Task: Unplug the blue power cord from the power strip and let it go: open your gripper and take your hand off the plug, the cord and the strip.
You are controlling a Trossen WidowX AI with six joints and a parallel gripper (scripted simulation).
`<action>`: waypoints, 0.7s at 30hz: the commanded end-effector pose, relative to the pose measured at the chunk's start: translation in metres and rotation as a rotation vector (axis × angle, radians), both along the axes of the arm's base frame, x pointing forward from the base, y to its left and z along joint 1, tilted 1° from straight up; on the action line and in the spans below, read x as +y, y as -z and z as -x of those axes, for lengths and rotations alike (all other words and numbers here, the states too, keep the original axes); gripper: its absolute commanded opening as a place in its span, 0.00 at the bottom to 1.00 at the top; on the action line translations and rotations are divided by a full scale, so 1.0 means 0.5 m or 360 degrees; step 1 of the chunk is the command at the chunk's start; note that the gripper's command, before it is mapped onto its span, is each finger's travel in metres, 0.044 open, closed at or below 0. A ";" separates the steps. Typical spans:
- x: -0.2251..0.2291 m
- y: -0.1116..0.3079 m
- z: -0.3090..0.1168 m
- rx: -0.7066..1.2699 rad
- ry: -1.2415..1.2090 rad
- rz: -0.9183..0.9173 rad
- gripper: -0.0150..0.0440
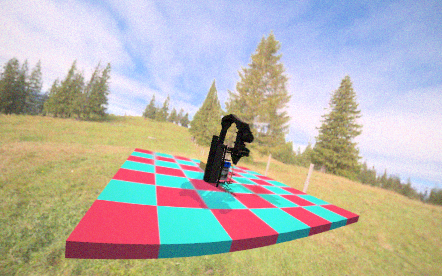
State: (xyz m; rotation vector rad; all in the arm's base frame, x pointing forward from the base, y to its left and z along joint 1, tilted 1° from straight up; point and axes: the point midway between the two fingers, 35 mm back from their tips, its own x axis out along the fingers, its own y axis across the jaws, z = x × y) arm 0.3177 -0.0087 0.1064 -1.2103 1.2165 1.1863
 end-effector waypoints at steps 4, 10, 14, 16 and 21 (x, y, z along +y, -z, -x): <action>-0.002 0.000 0.000 0.0000 -0.0003 0.0003 0.53; -0.001 -0.005 0.000 -0.0002 -0.0004 0.0003 0.53; -0.001 -0.022 0.001 -0.0011 -0.0007 0.0003 0.53; -0.001 -0.022 0.001 -0.0011 -0.0007 0.0003 0.53; -0.001 -0.022 0.001 -0.0011 -0.0007 0.0003 0.53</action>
